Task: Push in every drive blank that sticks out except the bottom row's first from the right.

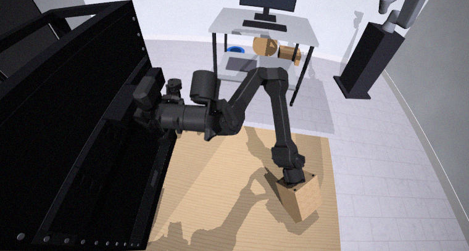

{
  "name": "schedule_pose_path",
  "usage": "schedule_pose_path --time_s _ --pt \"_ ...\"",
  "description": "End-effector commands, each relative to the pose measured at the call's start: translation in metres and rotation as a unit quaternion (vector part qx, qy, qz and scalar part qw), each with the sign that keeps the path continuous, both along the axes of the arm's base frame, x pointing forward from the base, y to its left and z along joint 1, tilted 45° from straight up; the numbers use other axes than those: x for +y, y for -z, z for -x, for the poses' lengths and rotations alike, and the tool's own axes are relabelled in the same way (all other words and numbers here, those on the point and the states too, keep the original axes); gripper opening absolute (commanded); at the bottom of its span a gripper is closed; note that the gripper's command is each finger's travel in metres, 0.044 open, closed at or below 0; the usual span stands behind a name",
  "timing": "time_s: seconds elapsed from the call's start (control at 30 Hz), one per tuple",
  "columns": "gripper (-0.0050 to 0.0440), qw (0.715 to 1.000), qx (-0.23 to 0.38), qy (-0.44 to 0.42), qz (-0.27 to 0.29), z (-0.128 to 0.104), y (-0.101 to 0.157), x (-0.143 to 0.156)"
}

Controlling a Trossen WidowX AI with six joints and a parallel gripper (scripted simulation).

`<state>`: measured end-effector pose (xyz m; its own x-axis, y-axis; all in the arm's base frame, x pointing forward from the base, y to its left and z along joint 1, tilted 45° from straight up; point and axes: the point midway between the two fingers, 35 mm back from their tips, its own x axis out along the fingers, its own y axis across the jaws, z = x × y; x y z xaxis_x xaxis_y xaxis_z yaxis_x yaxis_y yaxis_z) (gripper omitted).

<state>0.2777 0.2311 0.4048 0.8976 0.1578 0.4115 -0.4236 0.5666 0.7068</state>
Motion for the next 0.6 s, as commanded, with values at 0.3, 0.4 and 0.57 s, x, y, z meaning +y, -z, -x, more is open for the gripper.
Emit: schedule_pose_path --time_s 0.3,0.4,0.57 --pt "0.0 1.0 -0.01 -0.004 -0.007 -0.0043 -0.0131 0.001" --pt "0.0 1.0 -0.01 -0.004 -0.007 -0.0043 -0.0131 0.001" --pt "0.0 1.0 -0.01 -0.004 -0.007 -0.0043 -0.0131 0.001"
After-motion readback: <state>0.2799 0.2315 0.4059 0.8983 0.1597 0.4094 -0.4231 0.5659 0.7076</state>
